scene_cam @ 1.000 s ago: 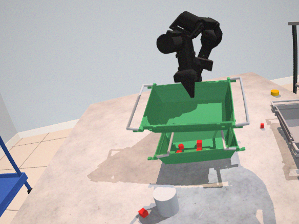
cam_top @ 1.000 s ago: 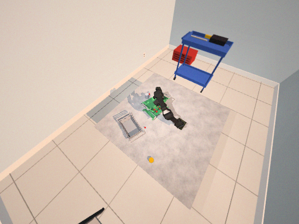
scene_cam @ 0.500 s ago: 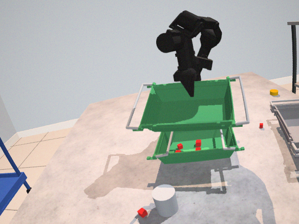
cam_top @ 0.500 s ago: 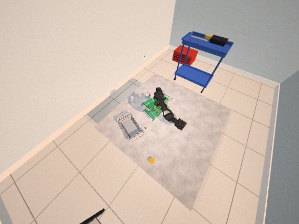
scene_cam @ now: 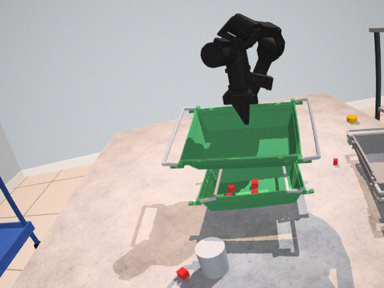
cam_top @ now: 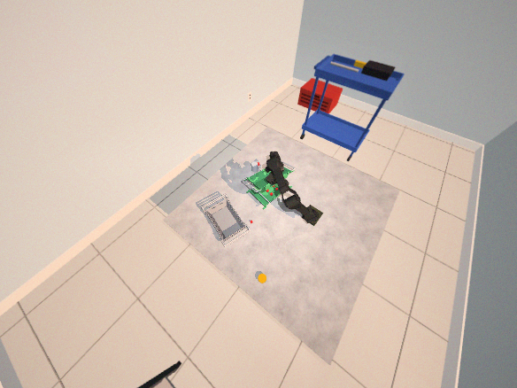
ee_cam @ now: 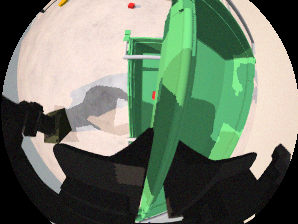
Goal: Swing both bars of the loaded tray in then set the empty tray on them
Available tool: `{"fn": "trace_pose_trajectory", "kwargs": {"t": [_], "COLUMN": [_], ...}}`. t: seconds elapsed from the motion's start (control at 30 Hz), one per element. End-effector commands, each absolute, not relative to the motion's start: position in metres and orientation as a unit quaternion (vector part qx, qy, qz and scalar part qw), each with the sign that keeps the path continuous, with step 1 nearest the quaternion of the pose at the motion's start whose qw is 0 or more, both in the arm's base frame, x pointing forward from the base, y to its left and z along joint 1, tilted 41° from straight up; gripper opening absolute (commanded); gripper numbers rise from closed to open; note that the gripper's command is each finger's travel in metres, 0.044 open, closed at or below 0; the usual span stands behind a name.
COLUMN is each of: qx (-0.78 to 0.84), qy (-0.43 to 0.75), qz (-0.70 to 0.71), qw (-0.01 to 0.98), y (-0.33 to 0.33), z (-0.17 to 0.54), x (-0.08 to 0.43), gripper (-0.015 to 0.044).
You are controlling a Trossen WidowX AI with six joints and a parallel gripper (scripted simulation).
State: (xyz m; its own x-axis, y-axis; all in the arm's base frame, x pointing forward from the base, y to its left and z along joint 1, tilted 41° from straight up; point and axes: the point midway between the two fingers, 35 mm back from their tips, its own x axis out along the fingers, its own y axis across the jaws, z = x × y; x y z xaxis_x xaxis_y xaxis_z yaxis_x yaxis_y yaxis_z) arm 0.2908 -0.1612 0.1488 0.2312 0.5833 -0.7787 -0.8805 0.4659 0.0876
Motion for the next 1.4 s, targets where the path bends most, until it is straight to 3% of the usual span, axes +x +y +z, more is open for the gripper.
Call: {"fn": "trace_pose_trajectory", "kwargs": {"t": [0.0, 1.37], "qx": [-0.193, -0.207], "qy": [0.388, 0.369], "qz": [0.473, 0.519], "qw": [0.767, 0.742], "y": [-0.159, -0.122], "z": [0.156, 0.119], "x": [0.29, 0.302], "gripper": [0.0, 0.0]}}
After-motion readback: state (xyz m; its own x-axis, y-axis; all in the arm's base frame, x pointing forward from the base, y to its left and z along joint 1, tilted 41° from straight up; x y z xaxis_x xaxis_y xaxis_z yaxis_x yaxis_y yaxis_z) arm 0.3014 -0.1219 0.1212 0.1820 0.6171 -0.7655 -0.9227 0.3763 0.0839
